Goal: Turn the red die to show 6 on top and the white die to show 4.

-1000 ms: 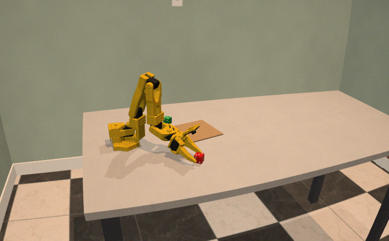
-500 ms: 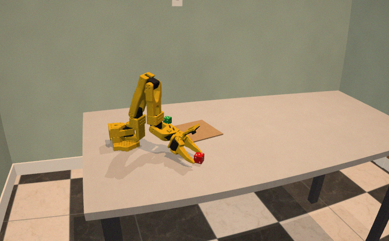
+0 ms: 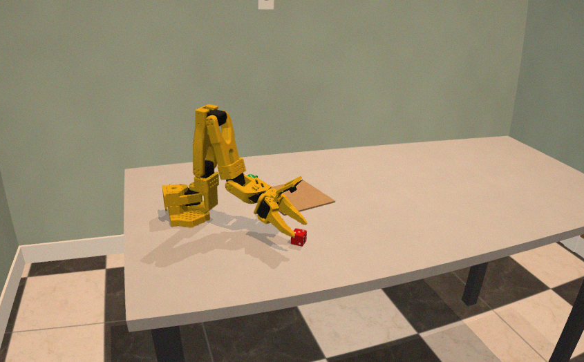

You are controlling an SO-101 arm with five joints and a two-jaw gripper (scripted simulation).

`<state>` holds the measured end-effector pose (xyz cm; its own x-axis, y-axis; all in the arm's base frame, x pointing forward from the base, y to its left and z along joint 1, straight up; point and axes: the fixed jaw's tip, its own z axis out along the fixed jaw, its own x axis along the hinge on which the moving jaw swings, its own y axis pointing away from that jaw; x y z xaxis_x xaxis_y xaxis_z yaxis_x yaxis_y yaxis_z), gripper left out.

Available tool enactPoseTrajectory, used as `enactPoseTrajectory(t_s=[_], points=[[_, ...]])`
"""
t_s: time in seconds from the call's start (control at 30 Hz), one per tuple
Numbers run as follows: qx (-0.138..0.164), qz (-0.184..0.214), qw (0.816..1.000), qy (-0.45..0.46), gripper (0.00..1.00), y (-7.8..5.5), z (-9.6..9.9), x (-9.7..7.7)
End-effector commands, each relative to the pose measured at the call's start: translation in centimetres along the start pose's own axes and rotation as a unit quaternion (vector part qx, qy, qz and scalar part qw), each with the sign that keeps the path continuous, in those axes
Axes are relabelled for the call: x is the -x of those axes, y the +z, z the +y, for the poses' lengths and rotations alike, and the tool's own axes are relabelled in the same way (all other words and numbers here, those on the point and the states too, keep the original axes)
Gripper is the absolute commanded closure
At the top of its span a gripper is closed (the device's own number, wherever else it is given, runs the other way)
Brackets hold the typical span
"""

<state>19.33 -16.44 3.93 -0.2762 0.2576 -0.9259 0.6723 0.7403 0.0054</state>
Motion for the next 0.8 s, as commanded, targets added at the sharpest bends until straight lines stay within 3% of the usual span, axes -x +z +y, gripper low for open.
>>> enactPoseTrajectory(t_s=[0.0, 0.27, 0.77], points=[[-0.003, -0.011, 1.000, -0.003, 0.67, -0.5, -0.1, 2.0], [-0.003, -0.011, 1.000, -0.003, 0.67, -1.3, -0.1, 3.2], [-0.003, -0.011, 1.000, -0.003, 0.67, -1.4, -0.1, 3.2]])
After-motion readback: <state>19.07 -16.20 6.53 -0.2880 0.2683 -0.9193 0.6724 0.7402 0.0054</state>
